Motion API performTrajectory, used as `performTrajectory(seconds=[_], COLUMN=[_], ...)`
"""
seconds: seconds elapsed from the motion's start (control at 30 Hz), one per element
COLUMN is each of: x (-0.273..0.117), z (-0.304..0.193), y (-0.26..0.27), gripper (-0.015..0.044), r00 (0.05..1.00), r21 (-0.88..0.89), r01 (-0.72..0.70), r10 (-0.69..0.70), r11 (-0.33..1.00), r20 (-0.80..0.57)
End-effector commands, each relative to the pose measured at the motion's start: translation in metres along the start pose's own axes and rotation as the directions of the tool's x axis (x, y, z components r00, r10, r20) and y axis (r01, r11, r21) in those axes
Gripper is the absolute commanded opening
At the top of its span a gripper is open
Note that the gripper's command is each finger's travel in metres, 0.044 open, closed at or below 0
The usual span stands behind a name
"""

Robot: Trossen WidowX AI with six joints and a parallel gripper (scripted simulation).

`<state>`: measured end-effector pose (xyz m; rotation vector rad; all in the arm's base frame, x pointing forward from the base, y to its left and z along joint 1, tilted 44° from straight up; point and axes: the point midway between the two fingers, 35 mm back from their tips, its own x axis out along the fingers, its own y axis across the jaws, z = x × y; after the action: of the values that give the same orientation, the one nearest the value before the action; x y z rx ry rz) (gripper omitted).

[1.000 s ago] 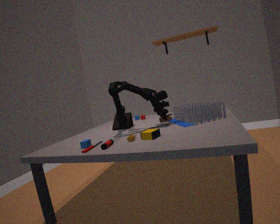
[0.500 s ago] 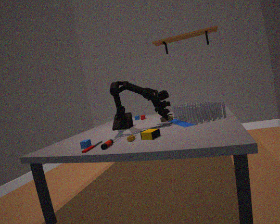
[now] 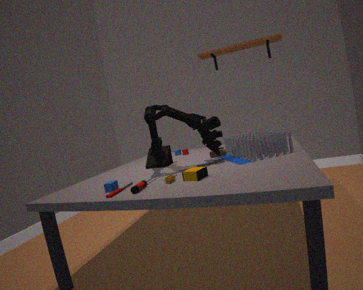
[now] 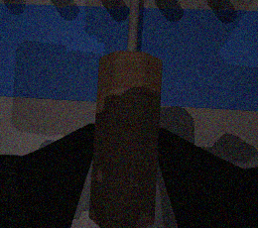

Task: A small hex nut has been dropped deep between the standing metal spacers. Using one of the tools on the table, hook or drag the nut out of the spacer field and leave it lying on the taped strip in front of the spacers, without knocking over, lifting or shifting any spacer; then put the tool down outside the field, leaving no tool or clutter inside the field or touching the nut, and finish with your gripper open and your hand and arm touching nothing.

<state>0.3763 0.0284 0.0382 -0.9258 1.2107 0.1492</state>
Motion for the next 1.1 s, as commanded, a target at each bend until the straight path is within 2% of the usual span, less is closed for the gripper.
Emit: performTrajectory(seconds=[0.0, 1.07], x=[-0.001, 0.008], z=[0.006, 0.022], y=[-0.001, 0.0], gripper=[0.0, 0.0], r00=[1.0, 1.0], r21=[0.006, 0.005], r01=[0.005, 0.006], r10=[-0.005, -0.006], r11=[1.0, 1.0], r20=[0.01, 0.012])
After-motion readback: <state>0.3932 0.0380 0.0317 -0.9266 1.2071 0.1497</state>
